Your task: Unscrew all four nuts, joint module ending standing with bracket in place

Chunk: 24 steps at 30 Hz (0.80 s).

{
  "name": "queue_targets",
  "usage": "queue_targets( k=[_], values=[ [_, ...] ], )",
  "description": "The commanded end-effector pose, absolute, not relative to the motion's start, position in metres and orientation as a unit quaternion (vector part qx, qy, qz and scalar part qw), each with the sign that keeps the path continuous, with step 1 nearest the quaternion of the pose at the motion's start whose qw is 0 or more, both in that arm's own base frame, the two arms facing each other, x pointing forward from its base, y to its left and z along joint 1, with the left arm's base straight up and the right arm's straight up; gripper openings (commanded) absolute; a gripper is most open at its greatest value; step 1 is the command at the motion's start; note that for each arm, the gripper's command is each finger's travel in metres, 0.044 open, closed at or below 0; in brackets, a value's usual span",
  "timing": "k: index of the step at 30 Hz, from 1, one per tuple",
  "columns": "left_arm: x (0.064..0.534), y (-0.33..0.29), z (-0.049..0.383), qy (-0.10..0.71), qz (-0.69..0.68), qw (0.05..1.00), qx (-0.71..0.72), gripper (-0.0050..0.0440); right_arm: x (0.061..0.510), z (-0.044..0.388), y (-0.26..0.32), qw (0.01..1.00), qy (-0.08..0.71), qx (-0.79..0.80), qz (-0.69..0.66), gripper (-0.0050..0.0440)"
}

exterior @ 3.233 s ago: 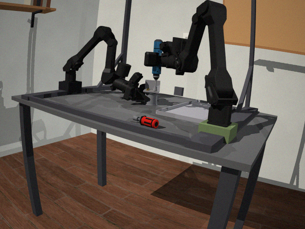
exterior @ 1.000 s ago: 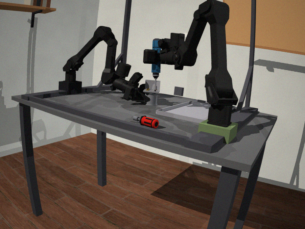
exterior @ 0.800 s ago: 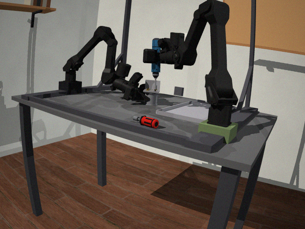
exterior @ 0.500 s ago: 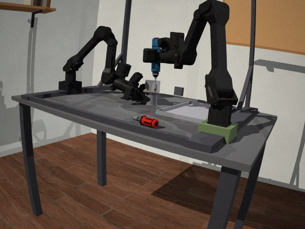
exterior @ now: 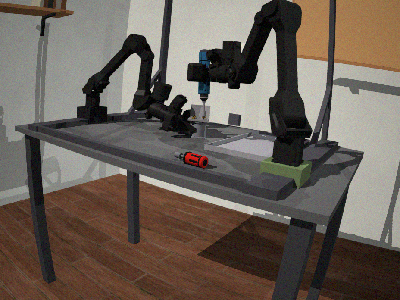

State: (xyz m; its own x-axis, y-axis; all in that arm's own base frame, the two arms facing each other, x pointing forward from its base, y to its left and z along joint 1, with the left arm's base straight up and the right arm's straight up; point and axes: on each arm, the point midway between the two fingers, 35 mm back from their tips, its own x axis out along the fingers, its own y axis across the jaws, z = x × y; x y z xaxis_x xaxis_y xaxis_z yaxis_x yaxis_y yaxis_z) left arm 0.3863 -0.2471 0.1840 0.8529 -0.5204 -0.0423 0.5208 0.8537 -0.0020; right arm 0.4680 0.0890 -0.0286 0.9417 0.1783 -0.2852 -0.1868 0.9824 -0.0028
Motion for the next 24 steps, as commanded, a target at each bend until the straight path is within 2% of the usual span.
queue_targets(
  k=[1,10,24],
  values=[
    [0.382,-0.246,0.245,-0.035,-0.27,0.962,-0.012,0.0162,0.474,-0.014,0.09,0.988,0.125,-0.012,0.093,0.0242],
    [0.371,-0.239,0.299,-0.04,-0.27,0.962,-0.013,0.0162,0.474,-0.014,0.09,0.988,0.125,-0.012,0.093,0.0242],
    [0.371,-0.24,0.297,-0.037,-0.27,0.962,-0.013,0.0162,0.474,-0.014,0.09,0.988,0.125,-0.012,0.093,0.0242]
  ],
)
